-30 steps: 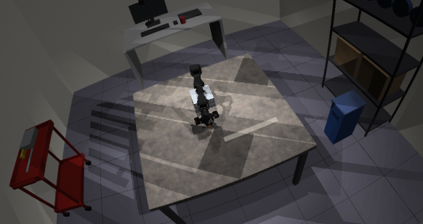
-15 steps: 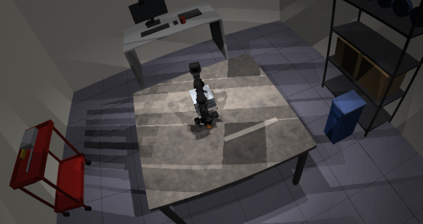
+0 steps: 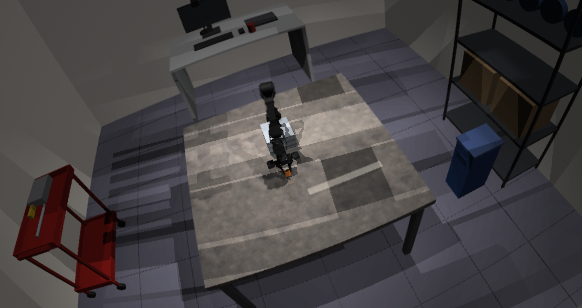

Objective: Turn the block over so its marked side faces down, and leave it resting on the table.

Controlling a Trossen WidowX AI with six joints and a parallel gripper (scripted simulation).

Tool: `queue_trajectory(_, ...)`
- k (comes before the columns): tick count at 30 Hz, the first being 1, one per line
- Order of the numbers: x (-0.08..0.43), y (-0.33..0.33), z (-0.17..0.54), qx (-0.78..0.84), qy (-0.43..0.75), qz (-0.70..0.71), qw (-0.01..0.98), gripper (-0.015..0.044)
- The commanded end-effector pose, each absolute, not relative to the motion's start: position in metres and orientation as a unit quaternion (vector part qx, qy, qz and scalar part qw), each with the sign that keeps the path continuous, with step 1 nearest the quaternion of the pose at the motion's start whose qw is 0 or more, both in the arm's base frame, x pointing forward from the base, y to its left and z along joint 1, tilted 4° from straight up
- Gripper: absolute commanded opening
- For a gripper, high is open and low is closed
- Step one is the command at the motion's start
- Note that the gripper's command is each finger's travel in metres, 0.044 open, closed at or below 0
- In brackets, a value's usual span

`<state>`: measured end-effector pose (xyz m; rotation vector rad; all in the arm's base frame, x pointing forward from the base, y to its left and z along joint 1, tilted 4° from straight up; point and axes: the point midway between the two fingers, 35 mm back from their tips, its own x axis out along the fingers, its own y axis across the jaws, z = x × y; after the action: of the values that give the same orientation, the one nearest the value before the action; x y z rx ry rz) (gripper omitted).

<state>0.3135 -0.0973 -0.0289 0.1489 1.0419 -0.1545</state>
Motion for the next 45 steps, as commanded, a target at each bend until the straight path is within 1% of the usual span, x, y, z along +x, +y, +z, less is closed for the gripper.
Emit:
queue_trajectory(1,0.312,-0.096,-0.026,0.071,0.473,-0.074,0.875,0.0000)
queue_trajectory(7,0.314,-0.097,-0.030,0.070,0.463,-0.075,0.880,0.0000)
queue_trajectory(24,0.324,-0.100,-0.057,0.066,0.369,-0.086,0.923,0.0000)
queue_trajectory(45,0.311,-0.094,-0.056,0.059,0.249,-0.092,0.962,0.0000)
